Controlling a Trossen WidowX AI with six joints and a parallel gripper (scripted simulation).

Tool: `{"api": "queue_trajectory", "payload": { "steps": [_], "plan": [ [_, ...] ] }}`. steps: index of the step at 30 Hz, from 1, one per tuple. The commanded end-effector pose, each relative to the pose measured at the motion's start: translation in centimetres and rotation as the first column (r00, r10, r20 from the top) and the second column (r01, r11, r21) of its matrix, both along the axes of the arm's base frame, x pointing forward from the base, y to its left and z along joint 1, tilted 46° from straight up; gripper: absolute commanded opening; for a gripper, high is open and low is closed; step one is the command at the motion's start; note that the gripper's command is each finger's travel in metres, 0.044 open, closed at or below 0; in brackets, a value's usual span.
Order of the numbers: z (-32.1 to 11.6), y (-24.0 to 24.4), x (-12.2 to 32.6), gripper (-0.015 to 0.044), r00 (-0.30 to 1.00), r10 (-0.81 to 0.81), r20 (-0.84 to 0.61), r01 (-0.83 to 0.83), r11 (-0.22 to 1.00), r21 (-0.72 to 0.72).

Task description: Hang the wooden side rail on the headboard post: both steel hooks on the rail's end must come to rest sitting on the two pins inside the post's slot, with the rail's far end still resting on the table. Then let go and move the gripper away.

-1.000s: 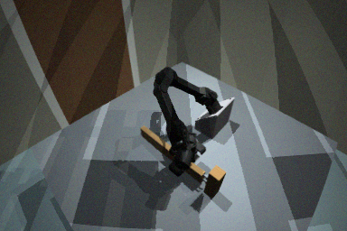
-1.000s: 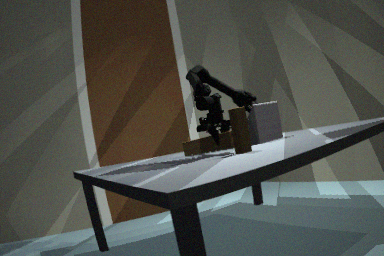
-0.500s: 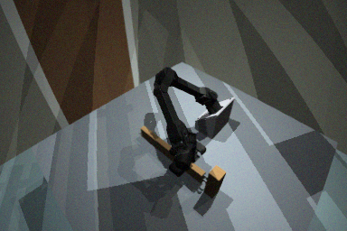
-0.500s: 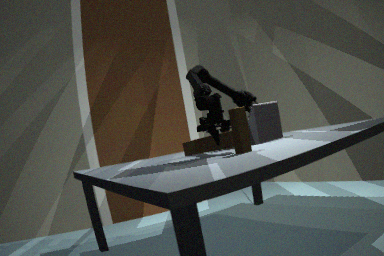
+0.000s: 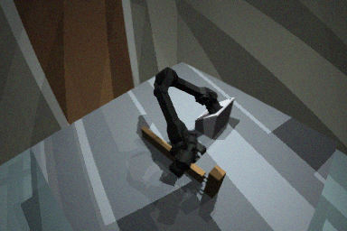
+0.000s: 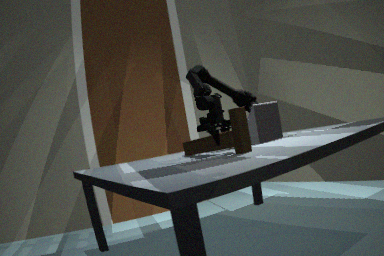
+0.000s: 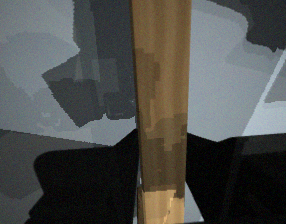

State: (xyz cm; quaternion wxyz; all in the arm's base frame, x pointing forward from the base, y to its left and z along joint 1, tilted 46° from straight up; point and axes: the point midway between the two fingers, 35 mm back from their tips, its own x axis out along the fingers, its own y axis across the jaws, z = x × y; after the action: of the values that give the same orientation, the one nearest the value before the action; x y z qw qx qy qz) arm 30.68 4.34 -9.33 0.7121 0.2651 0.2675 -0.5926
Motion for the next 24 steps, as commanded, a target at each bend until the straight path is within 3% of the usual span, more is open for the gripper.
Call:
{"api": "queue_trajectory", "payload": {
  "steps": [1,24],
  "plan": [
    [-0.04,0.27,-0.03,0.0000,1.000,0.004,0.001,-0.004,1.000,0.002],
    [-0.22,0.45,-0.06,0.0000,1.000,0.004,0.001,-0.004,1.000,0.002]
  ]
}}
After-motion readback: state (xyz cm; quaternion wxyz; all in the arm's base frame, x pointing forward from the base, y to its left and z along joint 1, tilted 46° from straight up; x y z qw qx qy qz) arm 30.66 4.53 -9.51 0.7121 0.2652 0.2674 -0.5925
